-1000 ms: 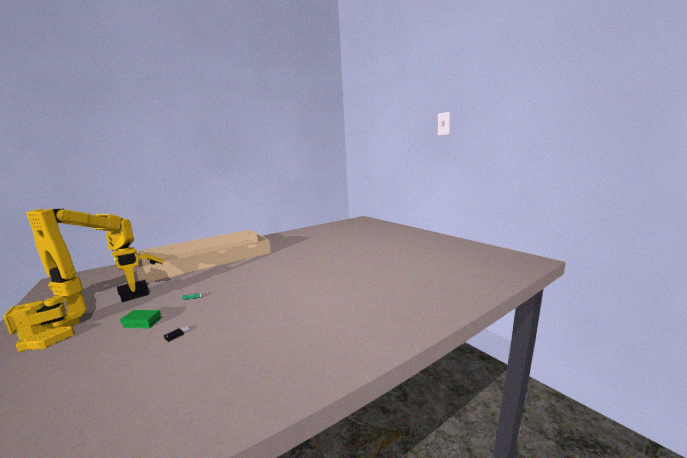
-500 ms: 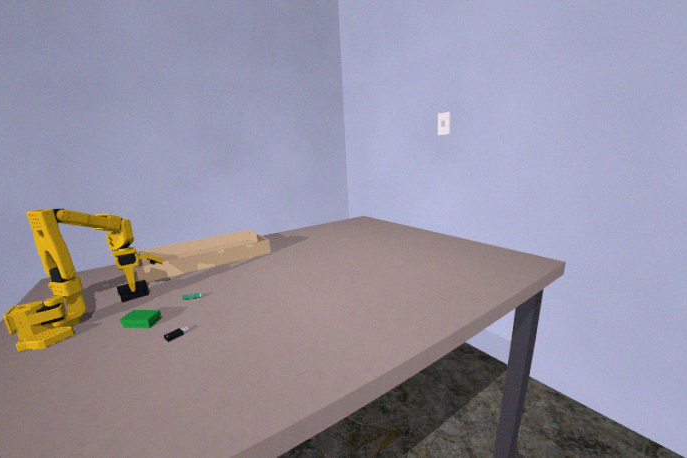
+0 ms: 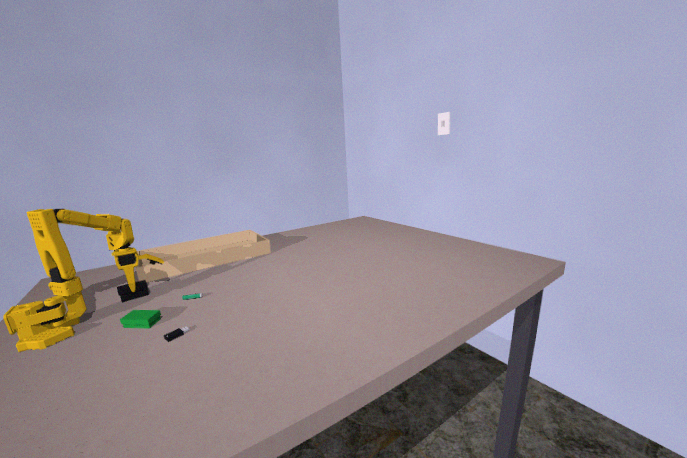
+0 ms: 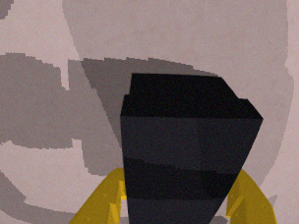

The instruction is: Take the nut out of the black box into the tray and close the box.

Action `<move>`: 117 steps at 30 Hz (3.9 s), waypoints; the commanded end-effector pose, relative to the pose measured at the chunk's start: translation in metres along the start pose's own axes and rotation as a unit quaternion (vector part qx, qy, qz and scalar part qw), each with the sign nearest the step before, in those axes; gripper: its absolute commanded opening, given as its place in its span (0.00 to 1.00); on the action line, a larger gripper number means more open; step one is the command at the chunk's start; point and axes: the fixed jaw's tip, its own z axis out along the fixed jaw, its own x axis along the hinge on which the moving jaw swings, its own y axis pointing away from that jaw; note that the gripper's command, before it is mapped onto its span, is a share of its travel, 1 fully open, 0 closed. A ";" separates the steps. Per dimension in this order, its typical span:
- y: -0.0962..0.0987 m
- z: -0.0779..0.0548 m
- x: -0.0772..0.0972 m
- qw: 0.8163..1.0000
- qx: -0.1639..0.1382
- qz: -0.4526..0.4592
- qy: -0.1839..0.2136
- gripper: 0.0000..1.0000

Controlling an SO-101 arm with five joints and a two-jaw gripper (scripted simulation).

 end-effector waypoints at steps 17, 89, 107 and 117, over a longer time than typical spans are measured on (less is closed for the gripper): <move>0.005 -0.002 -0.006 1.000 -0.013 -0.007 -0.018 0.21; 0.006 0.004 -0.008 1.000 -0.013 -0.007 -0.018 0.21; 0.006 0.004 -0.008 1.000 -0.013 -0.007 -0.018 0.21; 0.006 0.005 -0.009 1.000 -0.013 -0.007 -0.018 0.21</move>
